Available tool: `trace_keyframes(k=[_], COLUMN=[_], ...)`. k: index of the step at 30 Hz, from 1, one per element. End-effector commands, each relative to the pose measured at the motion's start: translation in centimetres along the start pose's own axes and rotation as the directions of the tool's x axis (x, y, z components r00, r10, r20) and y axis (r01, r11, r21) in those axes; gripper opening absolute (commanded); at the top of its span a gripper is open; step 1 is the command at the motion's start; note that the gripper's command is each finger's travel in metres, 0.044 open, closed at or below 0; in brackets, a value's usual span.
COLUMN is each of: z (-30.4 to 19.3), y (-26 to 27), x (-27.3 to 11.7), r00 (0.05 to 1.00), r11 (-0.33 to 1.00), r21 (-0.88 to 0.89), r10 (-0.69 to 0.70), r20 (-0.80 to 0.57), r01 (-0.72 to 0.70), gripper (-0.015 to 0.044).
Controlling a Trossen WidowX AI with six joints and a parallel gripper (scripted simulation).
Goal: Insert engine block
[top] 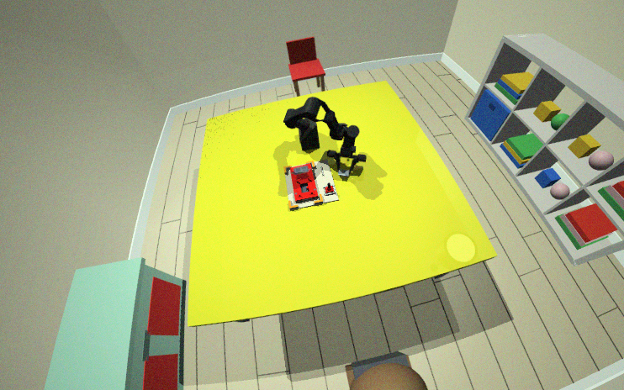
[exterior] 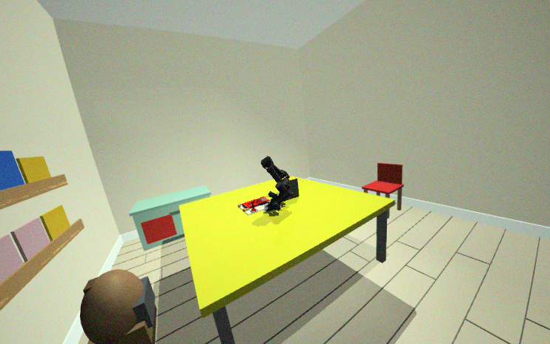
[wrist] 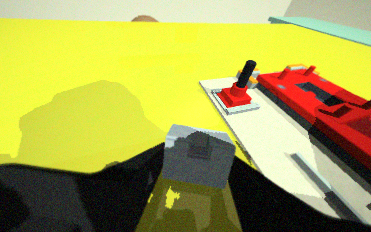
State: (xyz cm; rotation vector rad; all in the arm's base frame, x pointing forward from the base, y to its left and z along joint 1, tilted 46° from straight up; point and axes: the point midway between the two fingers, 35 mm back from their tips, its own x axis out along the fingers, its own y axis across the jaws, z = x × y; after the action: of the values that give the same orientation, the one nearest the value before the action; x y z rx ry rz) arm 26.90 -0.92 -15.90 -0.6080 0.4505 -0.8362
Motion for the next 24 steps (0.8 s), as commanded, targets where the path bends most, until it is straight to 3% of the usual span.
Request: trace_keyframes(k=[1,22,24], z=[-0.09,-0.09,-0.04], y=[-0.02,-0.02,0.00], x=[-0.06,-0.06,-0.06], r00=[1.000,1.000,1.000], r11=[1.000,1.000,1.000], r21=[0.001,0.001,-0.001], r10=[0.001,0.001,0.001], r20=[-0.005,-0.005,-0.004], r01=[-0.001,-0.001,-0.001], gripper=[0.0000,0.0000,0.0052])
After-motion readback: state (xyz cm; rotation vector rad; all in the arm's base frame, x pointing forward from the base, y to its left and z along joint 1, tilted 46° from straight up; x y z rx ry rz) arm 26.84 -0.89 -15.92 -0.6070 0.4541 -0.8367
